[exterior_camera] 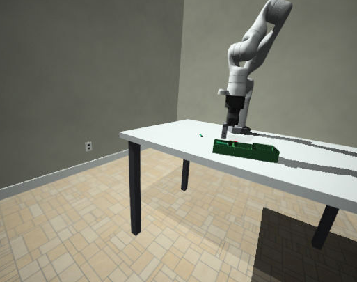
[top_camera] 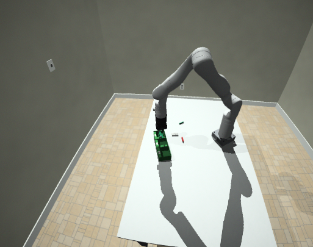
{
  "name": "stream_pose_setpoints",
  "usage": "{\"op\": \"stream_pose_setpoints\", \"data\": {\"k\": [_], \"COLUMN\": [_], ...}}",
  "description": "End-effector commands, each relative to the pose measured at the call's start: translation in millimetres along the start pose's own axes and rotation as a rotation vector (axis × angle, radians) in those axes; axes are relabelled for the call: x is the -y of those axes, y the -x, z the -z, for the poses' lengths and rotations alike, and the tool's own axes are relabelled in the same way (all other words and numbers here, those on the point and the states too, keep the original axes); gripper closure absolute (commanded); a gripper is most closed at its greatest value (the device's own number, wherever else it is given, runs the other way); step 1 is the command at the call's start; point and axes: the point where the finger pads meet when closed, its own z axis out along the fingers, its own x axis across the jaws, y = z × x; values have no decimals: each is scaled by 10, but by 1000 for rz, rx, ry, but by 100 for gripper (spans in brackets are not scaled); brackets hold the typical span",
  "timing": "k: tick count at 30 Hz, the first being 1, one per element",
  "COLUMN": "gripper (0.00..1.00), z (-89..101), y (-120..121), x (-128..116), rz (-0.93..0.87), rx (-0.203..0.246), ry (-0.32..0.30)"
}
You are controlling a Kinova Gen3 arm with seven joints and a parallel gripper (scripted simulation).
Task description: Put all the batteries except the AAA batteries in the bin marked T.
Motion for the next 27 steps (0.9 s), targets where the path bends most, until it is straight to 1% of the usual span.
{"op": "stream_pose_setpoints", "data": {"k": [1,2,3,11,12,17,19,27], "gripper": [40,40,40,40,0,0,0,0], "z": [46,46,91,91,131,331,331,651], "y": [26,26,25,30,30,28,28,26], "x": [-12,-12,-12,-17,-17,-17,-17,-16], "rz": [2,2,2,2,2,2,2,2], "rx": [8,8,8,8,8,8,8,8], "ry": [1,1,1,1,1,1,1,1]}}
